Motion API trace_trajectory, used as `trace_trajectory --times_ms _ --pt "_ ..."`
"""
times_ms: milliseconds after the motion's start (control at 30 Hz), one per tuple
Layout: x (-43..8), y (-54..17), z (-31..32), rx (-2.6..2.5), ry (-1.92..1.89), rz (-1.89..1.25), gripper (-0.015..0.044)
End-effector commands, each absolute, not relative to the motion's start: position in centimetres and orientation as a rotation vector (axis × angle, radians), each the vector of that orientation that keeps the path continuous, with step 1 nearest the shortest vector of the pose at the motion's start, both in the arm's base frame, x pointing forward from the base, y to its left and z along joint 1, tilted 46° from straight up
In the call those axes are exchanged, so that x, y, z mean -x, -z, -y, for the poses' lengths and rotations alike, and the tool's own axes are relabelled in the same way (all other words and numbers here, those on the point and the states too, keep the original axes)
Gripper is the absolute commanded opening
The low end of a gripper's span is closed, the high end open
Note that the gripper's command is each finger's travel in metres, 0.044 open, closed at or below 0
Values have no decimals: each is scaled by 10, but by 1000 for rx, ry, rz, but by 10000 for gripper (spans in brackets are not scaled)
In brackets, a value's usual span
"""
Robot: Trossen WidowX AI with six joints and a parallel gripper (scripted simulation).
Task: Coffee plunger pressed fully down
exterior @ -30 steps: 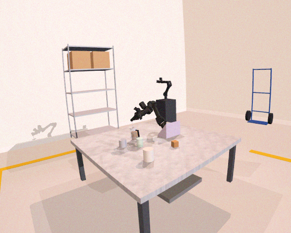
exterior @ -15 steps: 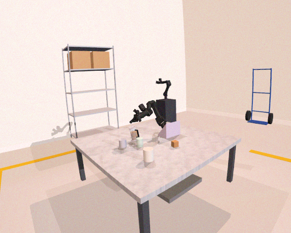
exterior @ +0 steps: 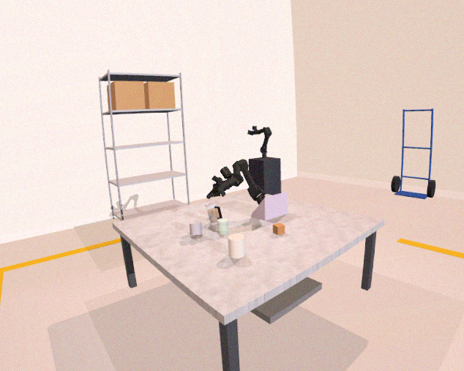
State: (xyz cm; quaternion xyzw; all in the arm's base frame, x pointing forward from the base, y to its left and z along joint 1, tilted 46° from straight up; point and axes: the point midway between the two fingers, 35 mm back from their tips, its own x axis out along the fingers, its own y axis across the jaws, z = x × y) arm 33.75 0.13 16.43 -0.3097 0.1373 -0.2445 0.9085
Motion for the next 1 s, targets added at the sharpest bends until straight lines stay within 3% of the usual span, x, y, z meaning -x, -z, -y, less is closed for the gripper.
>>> trace_trajectory --times_ms 0,967 --pt "-335 -151 11 673 546 -340 116" --pt "-337 -149 8 673 545 -340 116"
